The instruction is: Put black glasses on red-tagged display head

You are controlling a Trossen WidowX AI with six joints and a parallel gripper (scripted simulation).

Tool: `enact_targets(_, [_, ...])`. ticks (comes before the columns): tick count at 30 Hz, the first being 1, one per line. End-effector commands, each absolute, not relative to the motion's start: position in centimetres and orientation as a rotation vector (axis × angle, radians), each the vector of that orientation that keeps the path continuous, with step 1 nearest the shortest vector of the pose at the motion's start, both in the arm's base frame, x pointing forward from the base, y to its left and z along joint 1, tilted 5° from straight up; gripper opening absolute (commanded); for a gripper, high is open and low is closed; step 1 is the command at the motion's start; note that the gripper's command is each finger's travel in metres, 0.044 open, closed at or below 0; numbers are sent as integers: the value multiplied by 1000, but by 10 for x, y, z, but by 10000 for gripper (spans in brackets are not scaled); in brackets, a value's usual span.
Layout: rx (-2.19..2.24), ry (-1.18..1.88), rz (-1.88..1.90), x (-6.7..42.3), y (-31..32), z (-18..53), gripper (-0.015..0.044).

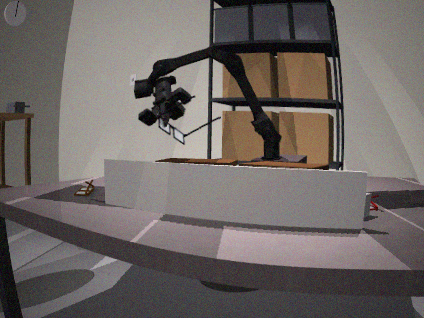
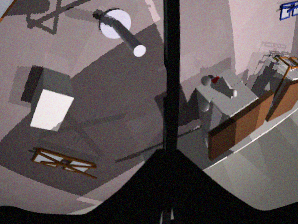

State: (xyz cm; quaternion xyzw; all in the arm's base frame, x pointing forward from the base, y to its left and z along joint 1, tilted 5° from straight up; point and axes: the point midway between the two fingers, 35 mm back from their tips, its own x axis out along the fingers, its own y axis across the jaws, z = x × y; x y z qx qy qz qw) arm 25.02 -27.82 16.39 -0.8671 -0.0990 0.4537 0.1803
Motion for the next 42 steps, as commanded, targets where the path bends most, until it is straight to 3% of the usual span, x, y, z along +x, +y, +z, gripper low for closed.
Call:
enact_targets(1, [-2580, -418, 1350, 252, -270, 160, 0])
enact_targets(22, [-3072, -1274, 1562, 262, -241, 147, 0])
enact_targets(42, [-3143, -2541, 1478, 267, -216, 135, 0])
